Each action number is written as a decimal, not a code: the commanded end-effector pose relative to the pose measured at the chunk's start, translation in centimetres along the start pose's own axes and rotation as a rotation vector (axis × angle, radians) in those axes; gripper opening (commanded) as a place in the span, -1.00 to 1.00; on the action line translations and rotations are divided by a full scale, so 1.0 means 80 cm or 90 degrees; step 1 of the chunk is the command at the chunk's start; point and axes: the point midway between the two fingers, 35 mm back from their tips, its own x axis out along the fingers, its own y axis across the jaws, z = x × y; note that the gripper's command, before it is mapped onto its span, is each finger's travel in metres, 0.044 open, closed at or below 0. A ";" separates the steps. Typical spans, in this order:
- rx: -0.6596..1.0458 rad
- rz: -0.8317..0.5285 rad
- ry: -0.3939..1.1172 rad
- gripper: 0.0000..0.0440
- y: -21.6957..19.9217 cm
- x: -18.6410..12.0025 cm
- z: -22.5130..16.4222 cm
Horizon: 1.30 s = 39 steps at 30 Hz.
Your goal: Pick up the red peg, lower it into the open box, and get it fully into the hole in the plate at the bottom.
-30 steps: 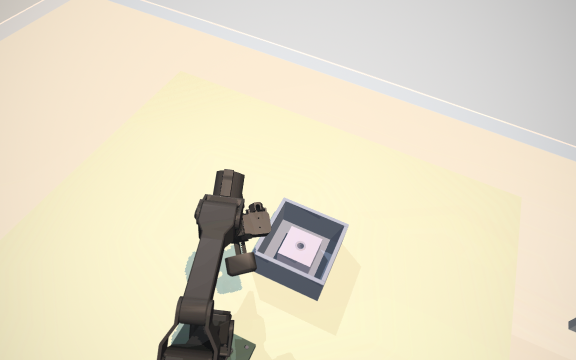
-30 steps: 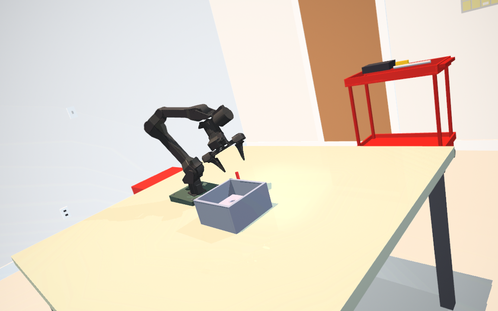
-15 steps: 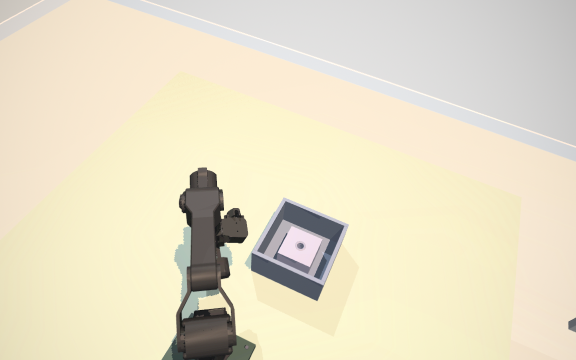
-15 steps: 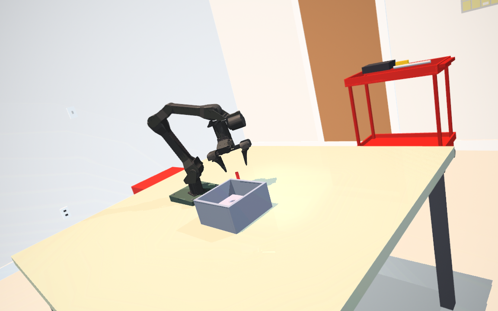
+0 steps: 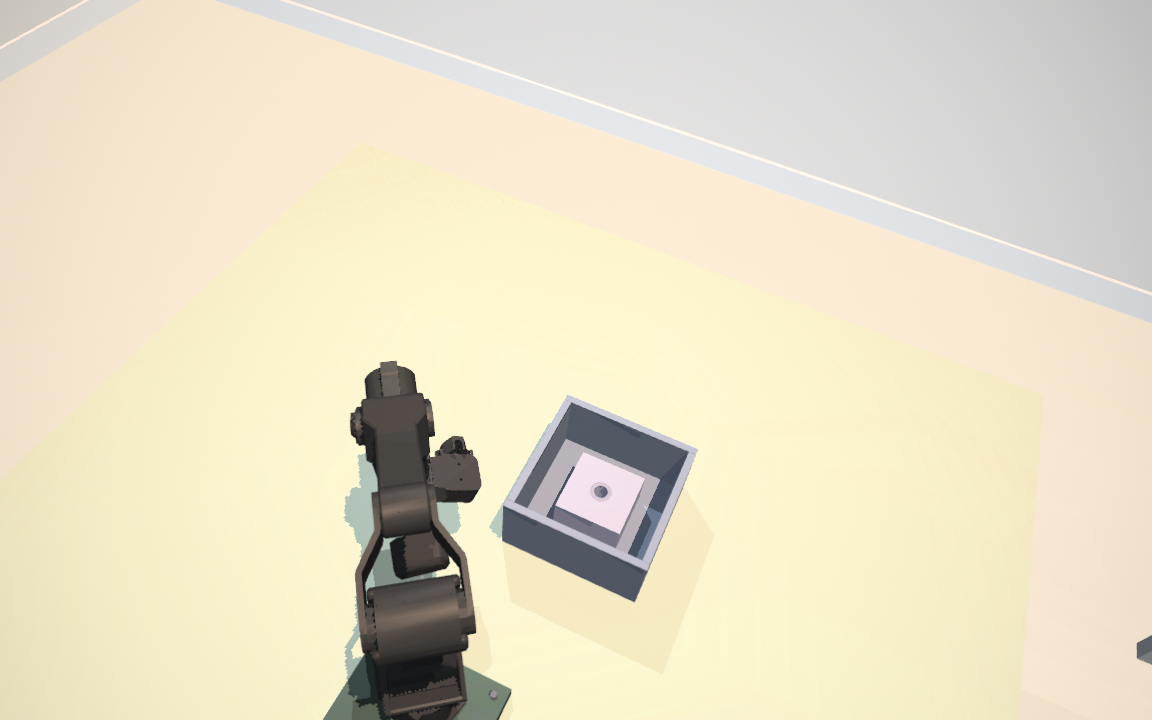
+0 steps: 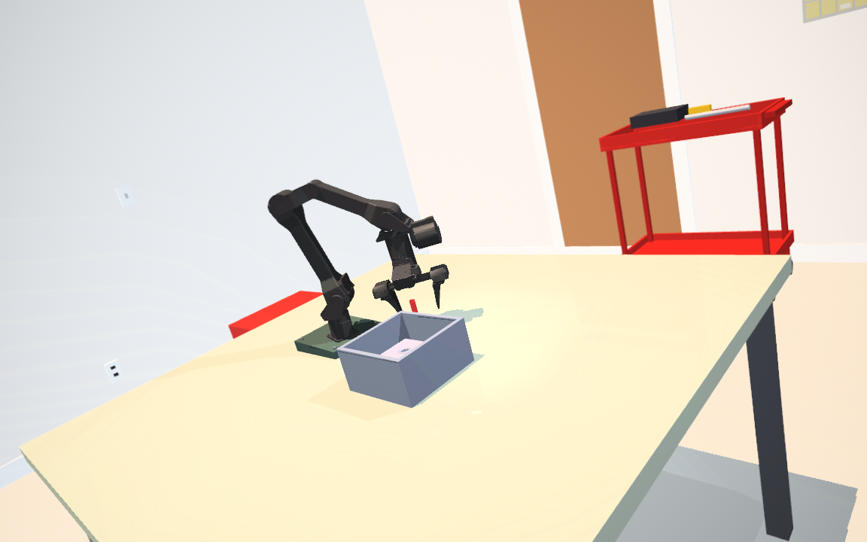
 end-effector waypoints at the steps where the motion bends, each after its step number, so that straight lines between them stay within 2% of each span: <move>1: -0.003 -0.006 -0.007 0.97 -0.002 0.016 0.000; 3: -0.007 -0.013 -0.006 0.81 -0.004 0.024 0.000; 16: -0.006 -0.079 0.001 -0.72 -0.016 0.048 0.000; 19: -0.008 -0.092 0.000 -0.97 -0.016 0.049 0.000; 30: -0.021 -0.054 -0.061 -1.00 0.005 -0.011 0.031; 39: 0.022 -0.023 -0.109 -1.00 0.018 -0.064 0.065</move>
